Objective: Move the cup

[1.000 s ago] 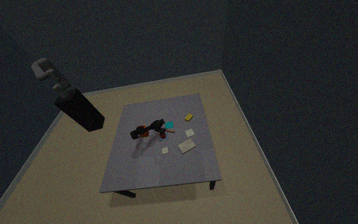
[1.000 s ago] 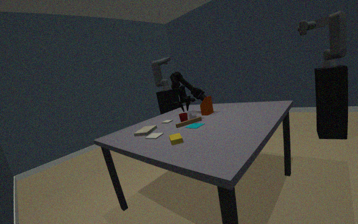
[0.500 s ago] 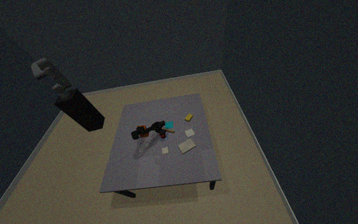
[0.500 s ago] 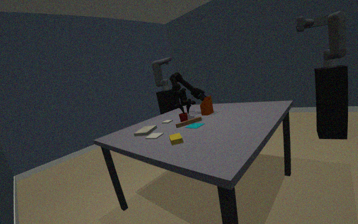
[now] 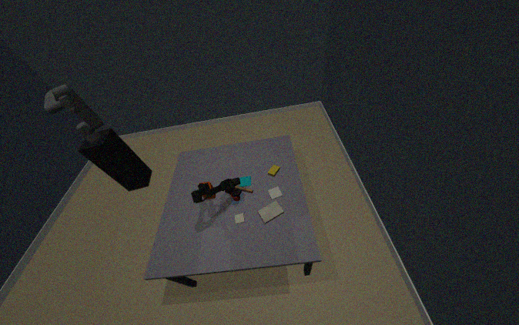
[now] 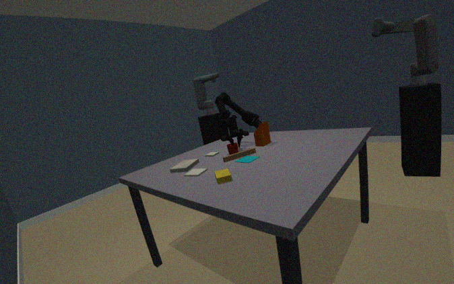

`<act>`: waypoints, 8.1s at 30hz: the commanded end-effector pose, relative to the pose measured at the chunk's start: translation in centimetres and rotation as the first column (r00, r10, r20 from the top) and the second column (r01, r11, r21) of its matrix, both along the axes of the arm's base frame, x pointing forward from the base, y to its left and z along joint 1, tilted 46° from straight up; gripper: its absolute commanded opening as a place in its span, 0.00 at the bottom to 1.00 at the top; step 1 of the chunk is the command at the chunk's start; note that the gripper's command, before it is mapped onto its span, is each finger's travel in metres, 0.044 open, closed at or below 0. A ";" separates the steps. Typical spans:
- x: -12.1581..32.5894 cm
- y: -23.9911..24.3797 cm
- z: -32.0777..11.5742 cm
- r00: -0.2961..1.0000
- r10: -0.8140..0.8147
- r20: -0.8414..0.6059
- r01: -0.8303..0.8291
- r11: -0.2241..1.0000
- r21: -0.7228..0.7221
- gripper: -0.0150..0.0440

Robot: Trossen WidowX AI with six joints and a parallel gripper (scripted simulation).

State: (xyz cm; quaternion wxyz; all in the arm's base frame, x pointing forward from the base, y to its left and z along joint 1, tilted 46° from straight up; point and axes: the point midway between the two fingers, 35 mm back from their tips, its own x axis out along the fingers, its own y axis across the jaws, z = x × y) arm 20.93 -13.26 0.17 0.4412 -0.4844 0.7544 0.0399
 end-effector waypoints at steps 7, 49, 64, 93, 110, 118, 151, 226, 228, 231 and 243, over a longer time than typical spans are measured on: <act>-0.1 -0.1 -0.1 1.000 0.000 -0.002 0.000 1.000 0.000 0.37; 0.3 3.9 3.5 1.000 0.008 -0.020 -0.009 1.000 -0.005 0.25; 0.5 4.0 3.4 1.000 0.008 -0.019 -0.008 1.000 -0.005 0.25; 3.2 6.8 0.2 1.000 0.004 -0.011 -0.004 1.000 0.000 0.25; 4.8 8.5 -1.7 1.000 0.004 -0.009 -0.004 1.000 0.001 0.25; 5.6 9.3 -2.7 1.000 0.004 -0.008 -0.004 1.000 0.002 0.25; 9.2 12.8 -6.4 1.000 0.004 -0.005 -0.004 1.000 0.004 0.25; 10.3 11.0 -12.0 1.000 -0.003 0.004 0.003 1.000 0.008 0.47; 10.3 11.0 -12.0 1.000 -0.003 0.004 0.003 1.000 0.008 0.47; 10.4 11.1 -11.9 1.000 -0.002 0.004 0.002 1.000 0.008 0.47; 10.7 12.6 -10.5 1.000 0.000 0.001 0.000 1.000 0.008 0.47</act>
